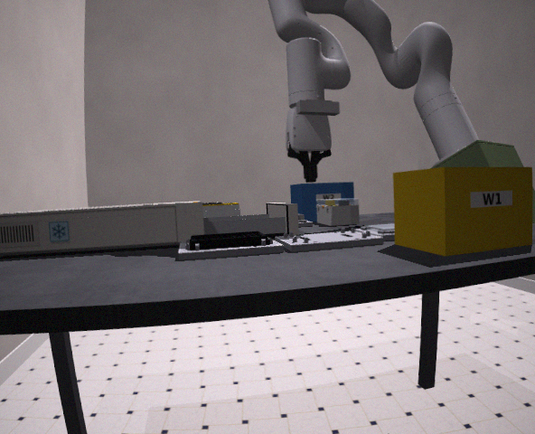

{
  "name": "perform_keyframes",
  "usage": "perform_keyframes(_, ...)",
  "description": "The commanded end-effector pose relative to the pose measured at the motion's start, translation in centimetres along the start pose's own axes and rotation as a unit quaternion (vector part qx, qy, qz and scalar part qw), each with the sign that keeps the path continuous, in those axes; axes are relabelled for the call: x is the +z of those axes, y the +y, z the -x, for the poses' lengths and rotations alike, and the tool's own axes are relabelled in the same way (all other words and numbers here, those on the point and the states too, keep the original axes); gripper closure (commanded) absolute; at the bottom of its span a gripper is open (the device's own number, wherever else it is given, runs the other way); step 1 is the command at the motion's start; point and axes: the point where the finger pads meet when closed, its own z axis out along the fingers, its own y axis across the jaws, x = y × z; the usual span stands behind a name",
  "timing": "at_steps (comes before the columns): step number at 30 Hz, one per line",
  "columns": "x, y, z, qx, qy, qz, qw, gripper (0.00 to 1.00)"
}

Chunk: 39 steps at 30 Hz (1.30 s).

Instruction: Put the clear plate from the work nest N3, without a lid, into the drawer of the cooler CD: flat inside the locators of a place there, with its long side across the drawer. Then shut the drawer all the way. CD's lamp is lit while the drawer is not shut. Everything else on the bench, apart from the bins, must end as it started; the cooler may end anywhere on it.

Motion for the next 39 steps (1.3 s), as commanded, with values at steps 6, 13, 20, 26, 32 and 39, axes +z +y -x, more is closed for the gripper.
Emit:
perform_keyframes(6,1.2,0.0,0.0,0.000,0.000,0.001,1.000,1.00)
perform_keyframes(13,2.3,0.0,0.0,0.000,0.000,0.001,1.000,1.00)
perform_keyframes(20,3.2,0.0,0.0,0.000,0.000,0.001,1.000,1.00)
perform_keyframes(26,4.2,0.0,0.0,0.000,0.000,0.001,1.000,1.00)
perform_keyframes(32,5.2,0.0,0.0,0.000,0.000,0.001,1.000,1.00)
perform_keyframes(39,6.0,0.0,0.0,0.000,0.000,0.001,1.000,1.00)
